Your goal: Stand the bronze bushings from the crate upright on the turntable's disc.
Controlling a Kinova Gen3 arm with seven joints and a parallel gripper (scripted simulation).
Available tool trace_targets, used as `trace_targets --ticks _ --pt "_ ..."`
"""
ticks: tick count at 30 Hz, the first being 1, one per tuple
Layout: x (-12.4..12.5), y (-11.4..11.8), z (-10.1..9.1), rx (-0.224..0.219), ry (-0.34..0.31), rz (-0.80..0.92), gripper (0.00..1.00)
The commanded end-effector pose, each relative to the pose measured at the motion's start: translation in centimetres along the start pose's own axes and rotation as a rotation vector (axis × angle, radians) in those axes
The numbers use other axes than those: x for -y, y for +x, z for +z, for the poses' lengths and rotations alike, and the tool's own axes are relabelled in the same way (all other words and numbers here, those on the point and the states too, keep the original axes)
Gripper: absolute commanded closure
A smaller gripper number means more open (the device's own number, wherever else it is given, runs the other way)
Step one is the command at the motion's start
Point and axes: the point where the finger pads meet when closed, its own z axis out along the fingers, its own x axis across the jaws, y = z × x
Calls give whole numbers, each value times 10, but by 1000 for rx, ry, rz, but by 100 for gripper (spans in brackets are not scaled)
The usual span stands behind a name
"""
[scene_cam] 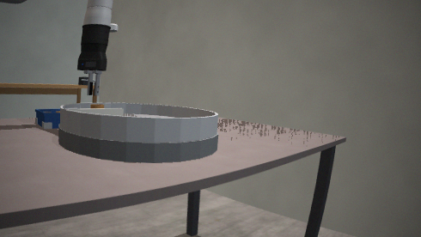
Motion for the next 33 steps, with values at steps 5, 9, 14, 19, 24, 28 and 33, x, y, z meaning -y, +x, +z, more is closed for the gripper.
trace_targets --ticks 5,9,14,19,24,28,33 --pt "-1 0 -3 0 -1 5 62" --pt "-1 0 -3 0 -1 5 62" --pt "-1 0 -3 0 -1 5 62" --pt "-1 0 -3 0 -1 5 62" --pt "-1 0 -3 0 -1 5 64" --pt "2 -2 -3 -1 0 5 64" --pt "24 -24 -3 0 0 5 64"
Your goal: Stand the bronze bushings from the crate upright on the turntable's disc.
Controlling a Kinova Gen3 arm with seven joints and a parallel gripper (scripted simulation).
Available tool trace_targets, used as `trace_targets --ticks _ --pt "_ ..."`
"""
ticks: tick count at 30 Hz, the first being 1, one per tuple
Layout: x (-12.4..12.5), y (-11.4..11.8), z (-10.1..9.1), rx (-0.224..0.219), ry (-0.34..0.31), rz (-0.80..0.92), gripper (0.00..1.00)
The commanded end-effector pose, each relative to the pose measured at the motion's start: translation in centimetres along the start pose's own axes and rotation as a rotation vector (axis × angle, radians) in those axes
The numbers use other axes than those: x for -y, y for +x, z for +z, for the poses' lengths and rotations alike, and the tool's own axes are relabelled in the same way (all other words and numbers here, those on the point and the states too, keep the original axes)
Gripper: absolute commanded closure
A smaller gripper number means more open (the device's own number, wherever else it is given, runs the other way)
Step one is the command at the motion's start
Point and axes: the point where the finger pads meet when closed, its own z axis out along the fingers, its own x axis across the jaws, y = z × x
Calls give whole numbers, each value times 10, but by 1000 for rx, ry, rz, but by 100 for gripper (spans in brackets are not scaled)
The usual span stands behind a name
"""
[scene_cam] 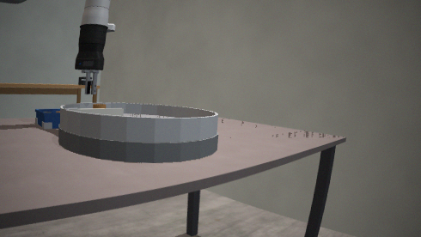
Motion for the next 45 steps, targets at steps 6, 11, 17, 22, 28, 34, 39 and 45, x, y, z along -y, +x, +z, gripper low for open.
trace_targets --ticks 6,11,17,22,28,34,39,45 --pt "63 -56 0 -4 1 16 64" --pt "90 -81 0 -3 1 15 64" --pt "132 -121 1 -3 2 18 64" --pt "165 -152 1 -2 2 18 64" --pt "191 -175 1 -3 2 15 64" --pt "204 -191 2 -1 2 2 64" --pt "205 -191 2 -1 2 2 64" --pt "204 -191 2 1 1 4 64"
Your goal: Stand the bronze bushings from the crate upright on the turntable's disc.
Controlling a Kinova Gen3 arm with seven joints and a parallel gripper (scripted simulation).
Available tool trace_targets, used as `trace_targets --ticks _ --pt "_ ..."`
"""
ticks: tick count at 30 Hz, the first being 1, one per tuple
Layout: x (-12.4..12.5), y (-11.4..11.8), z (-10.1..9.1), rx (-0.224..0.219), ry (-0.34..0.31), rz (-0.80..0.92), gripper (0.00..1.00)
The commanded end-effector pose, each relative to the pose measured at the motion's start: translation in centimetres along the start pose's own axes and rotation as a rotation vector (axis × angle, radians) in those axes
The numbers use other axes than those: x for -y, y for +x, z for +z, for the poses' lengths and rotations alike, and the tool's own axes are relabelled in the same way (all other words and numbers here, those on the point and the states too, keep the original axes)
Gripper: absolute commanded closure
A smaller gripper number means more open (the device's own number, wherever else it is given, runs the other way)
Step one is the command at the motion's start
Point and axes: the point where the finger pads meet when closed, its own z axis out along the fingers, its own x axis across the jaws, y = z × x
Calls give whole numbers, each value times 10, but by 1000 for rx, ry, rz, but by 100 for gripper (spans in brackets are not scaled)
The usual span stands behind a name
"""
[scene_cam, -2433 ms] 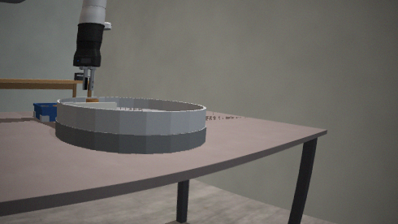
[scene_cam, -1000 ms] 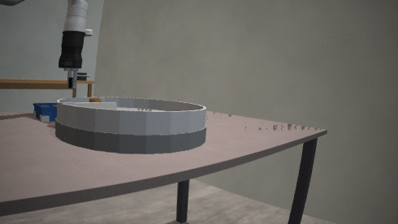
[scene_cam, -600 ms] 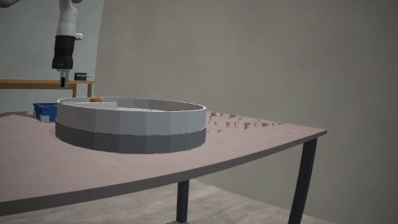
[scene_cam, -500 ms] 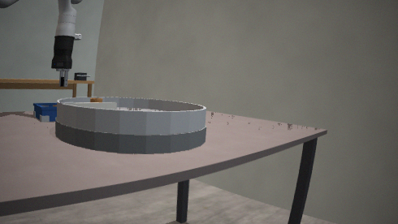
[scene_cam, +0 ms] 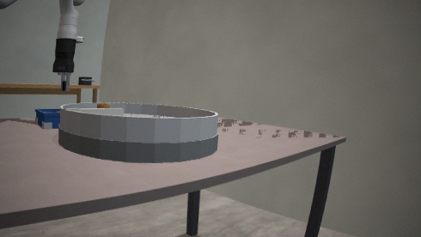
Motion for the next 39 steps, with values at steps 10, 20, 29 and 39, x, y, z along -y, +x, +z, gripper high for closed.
trace_targets --ticks 10,20,29,39 --pt "1 -3 1 6 2 8 64" --pt "1 -3 1 6 2 8 64" --pt "2 -2 1 5 2 6 64" --pt "4 -1 1 4 3 5 64"
